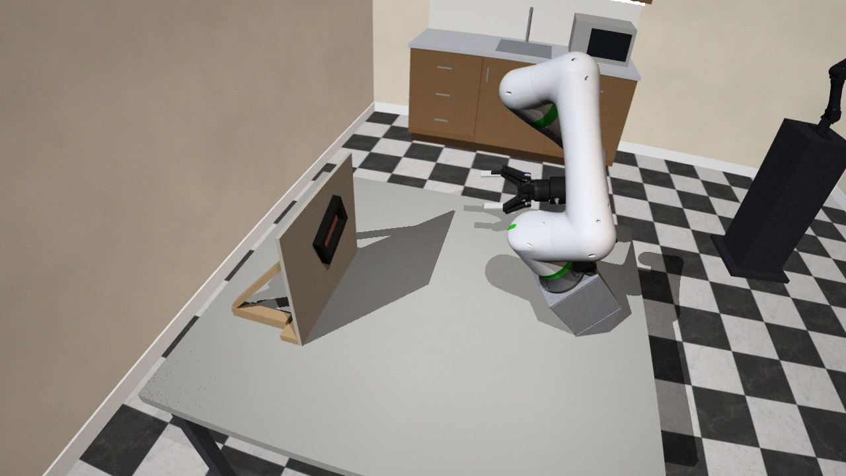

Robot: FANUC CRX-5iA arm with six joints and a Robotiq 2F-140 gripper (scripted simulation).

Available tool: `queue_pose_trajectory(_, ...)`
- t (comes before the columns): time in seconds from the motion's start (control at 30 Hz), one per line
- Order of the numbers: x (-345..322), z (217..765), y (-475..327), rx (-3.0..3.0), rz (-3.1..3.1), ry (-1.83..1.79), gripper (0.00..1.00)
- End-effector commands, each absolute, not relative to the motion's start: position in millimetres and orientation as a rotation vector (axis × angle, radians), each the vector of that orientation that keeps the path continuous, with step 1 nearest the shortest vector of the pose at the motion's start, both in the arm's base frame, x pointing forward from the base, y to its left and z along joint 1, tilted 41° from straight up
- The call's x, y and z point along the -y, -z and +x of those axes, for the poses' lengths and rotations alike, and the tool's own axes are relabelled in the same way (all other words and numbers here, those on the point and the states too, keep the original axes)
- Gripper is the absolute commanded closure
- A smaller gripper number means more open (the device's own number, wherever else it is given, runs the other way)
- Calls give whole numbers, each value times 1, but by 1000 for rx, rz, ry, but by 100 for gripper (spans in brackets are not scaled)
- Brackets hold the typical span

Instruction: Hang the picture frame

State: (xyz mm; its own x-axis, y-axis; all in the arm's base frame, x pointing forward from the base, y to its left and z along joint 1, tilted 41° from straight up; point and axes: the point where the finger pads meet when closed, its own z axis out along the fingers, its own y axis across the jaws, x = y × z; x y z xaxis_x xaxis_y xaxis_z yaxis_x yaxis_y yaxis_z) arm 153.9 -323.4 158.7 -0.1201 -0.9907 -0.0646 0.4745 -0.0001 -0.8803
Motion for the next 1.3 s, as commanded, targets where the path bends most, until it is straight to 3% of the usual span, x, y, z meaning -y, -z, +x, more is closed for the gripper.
queue_pose_trajectory(0.0, 323, 154, -159, -942, -748, 1473, 0)
queue_pose_trajectory(0.6, 323, 156, -158, -945, -756, 1464, 0)
queue_pose_trajectory(0.9, 303, 221, -110, -1050, -1036, 1134, 0)
queue_pose_trajectory(1.27, 302, 225, -107, -1058, -1057, 1112, 0)
